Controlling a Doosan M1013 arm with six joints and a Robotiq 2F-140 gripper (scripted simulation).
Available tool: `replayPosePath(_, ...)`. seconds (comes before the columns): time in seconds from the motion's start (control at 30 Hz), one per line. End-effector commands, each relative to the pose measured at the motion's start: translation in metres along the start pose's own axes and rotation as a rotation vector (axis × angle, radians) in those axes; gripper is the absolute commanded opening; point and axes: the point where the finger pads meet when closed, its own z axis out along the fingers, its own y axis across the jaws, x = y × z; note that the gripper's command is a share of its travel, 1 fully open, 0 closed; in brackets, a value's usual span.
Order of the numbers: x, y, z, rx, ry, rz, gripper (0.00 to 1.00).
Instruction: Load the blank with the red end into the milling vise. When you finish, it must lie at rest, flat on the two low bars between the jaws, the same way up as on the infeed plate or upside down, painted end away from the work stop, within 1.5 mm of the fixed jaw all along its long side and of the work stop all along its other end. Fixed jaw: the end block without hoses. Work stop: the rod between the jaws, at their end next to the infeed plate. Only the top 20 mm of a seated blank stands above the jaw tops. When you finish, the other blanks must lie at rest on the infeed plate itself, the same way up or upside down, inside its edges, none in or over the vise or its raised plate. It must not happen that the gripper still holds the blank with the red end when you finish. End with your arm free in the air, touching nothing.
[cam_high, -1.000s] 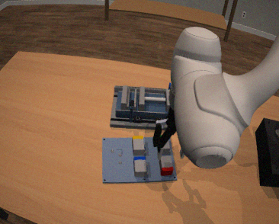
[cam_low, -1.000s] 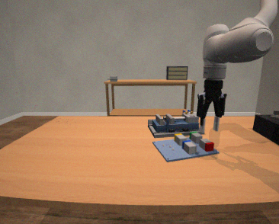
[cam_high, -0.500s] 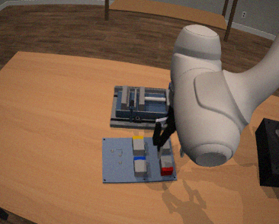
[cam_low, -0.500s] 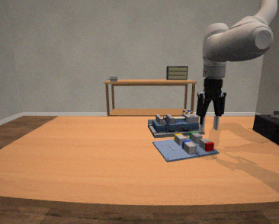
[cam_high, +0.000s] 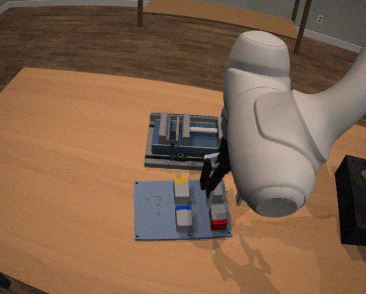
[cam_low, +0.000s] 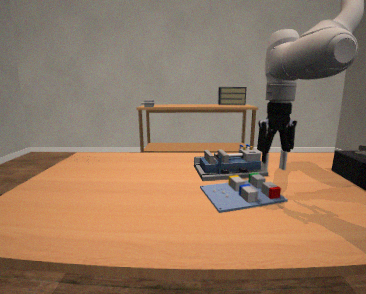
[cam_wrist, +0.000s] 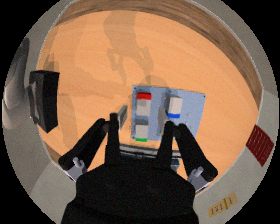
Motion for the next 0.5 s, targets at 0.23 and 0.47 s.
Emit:
replayPosePath(0.23,-0.0003,0.0003,-0.0013,0.0,0.0,0.0,0.45)
replayPosePath(0.47,-0.0004,0.0004,-0.0019,0.0,0.0,0.0,0.45)
